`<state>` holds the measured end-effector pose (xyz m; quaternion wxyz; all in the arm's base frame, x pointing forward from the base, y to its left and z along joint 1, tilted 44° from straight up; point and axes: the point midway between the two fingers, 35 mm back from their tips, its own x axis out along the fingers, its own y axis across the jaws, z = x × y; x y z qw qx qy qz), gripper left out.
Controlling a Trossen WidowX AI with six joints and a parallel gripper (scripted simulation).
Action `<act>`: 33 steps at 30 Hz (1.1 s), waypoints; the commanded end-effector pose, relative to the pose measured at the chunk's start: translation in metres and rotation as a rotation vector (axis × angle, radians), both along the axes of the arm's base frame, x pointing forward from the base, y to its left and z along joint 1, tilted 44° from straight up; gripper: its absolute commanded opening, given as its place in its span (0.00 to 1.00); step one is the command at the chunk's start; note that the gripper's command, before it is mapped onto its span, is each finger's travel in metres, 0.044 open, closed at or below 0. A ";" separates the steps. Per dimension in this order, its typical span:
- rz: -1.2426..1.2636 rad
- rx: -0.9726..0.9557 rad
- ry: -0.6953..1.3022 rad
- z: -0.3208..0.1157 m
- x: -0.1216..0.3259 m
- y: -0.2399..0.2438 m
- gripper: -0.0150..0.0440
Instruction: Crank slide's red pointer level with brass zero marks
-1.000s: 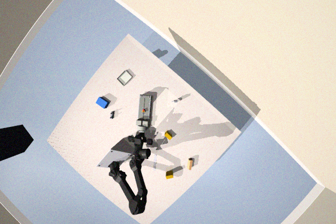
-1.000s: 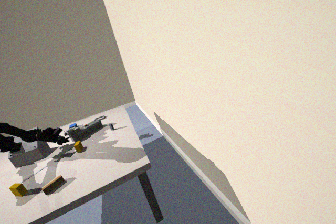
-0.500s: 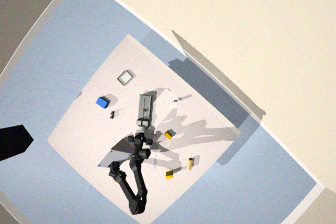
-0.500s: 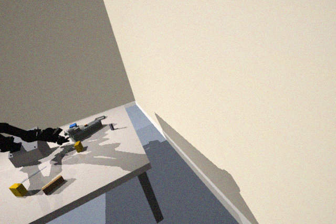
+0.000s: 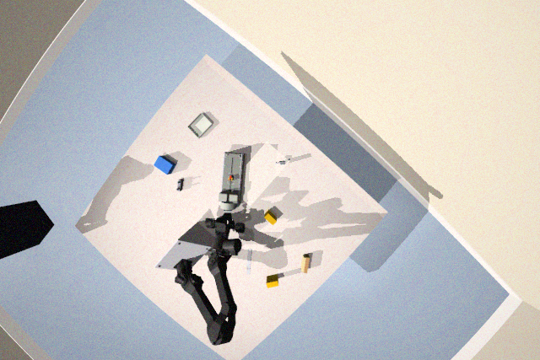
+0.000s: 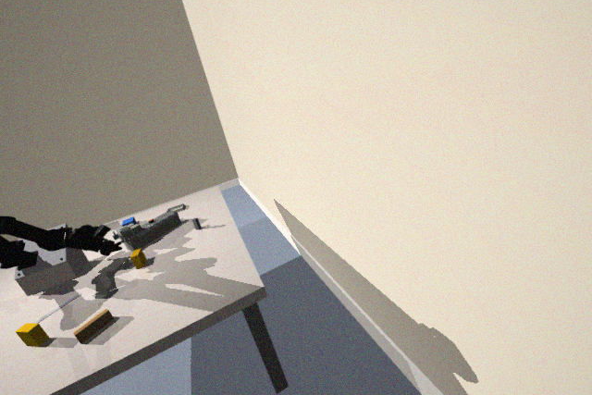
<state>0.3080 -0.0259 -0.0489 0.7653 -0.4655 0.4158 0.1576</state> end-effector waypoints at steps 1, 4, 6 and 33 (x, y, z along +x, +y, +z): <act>0.016 0.010 0.017 -0.004 -0.006 0.006 0.25; 0.016 0.010 0.017 -0.004 -0.007 0.006 0.25; 0.016 0.010 0.017 -0.004 -0.007 0.007 0.25; 0.016 0.011 0.017 -0.002 -0.014 0.019 0.25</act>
